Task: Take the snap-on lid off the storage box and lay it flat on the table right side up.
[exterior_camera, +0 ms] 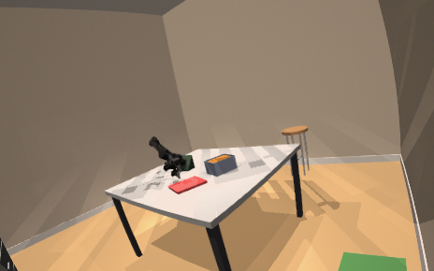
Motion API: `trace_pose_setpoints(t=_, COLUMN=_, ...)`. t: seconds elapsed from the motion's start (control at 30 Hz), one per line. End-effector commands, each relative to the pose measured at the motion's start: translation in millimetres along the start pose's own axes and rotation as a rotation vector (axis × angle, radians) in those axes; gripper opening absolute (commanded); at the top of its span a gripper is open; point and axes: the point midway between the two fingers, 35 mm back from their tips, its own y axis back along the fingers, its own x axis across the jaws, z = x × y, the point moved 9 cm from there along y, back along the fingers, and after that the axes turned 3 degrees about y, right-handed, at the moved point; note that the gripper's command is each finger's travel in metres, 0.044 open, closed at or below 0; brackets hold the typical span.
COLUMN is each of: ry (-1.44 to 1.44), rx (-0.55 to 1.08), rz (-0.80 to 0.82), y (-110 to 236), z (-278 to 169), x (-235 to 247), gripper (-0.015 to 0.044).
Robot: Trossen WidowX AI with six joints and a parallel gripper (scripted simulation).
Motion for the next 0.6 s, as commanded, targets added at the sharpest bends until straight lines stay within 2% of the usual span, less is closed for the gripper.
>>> trace_pose_setpoints(t=0.0, ry=0.004, rx=0.005, rz=-0.002, y=5.3, z=-1.4, x=-5.8, gripper=0.044)
trace_pose_setpoints(t=0.57, ry=0.006, rx=0.005, rz=-0.003, y=31.7, z=-2.3, x=-27.4, gripper=0.044)
